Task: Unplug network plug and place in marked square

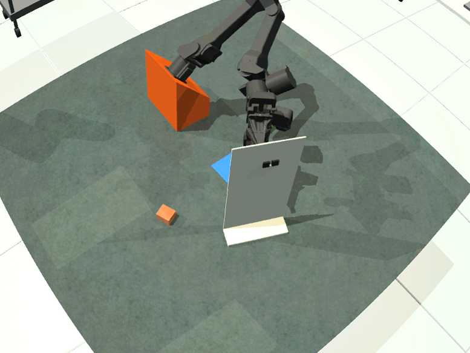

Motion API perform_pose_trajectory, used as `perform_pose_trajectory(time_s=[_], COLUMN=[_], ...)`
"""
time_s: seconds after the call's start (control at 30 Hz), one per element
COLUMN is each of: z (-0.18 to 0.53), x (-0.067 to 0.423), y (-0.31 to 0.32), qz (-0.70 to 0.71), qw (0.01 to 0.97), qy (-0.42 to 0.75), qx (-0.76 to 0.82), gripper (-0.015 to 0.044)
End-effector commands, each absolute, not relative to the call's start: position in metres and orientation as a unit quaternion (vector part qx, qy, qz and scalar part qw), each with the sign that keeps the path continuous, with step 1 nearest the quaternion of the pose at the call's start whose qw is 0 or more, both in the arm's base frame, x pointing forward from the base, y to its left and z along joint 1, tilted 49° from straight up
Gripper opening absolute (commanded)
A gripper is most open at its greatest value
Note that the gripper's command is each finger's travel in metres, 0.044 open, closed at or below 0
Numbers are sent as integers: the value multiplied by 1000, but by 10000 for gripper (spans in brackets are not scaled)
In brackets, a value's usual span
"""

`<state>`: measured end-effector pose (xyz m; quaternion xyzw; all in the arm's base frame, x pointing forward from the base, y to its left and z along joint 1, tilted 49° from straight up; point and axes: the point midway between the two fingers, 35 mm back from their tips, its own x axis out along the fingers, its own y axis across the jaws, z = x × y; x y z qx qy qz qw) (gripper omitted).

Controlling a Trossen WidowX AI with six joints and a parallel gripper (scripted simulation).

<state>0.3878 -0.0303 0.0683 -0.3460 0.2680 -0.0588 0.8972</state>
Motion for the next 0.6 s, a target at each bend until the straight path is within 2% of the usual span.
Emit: perform_pose_trajectory(time_s=[0.0, 0.57], z=[69, 72], x=[385, 378], y=[-30, -29], qz=[-61, -61], qw=[897, 897], qy=[269, 270], qx=[-345, -345], gripper=[0, 0])
